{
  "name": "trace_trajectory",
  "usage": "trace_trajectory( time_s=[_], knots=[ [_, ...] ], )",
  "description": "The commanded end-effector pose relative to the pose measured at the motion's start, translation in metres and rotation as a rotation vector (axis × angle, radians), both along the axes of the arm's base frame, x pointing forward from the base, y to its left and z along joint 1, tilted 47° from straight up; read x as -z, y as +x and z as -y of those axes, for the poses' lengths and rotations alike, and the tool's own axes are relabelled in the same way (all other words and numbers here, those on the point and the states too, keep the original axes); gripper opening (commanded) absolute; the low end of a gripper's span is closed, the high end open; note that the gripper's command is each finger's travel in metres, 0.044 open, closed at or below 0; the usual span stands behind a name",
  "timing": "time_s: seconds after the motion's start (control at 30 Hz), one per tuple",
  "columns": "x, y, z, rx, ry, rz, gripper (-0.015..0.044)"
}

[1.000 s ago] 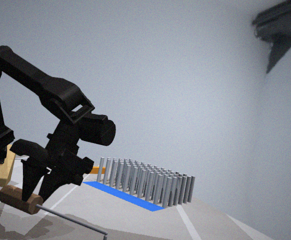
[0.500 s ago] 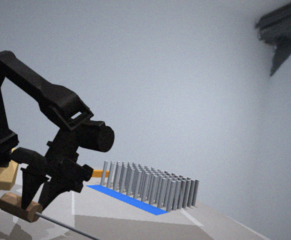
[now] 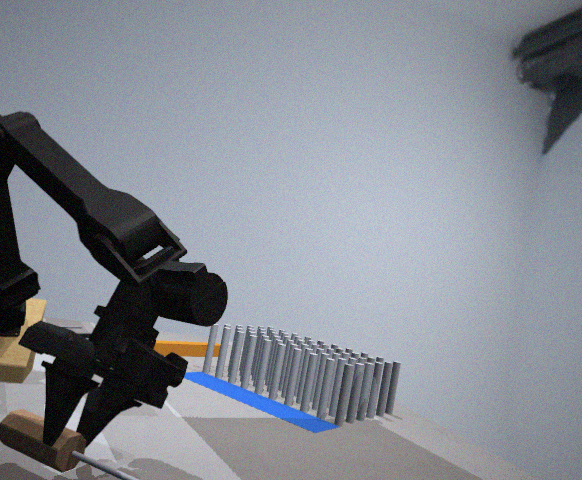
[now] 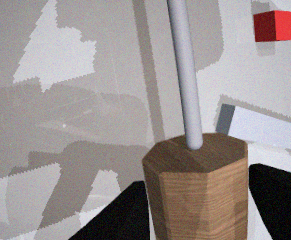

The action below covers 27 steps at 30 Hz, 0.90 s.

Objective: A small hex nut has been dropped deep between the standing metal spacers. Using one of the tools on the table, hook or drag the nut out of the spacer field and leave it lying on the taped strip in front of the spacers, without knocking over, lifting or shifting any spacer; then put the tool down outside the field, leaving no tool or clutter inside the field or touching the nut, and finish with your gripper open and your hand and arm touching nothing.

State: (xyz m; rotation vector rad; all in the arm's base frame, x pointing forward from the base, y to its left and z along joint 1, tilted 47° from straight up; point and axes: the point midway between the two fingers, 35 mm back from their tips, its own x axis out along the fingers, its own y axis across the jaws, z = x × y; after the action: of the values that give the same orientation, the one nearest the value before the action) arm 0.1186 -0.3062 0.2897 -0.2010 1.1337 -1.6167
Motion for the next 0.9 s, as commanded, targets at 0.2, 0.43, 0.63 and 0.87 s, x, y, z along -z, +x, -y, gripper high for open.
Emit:
trace_trajectory(
  time_s=[0.2, 0.43, 0.63, 0.87],
  knots=[
    [0.013, -0.001, 0.013, -0.002, 0.002, -0.005, 0.0],
    [0.017, -0.002, 0.018, -0.002, -0.001, -0.005, 0.0],
    [0.013, -0.001, 0.017, -0.001, -0.007, -0.003, 0.0053],
    [0.013, -0.001, 0.017, -0.001, -0.007, -0.003, 0.0236]
  ],
)
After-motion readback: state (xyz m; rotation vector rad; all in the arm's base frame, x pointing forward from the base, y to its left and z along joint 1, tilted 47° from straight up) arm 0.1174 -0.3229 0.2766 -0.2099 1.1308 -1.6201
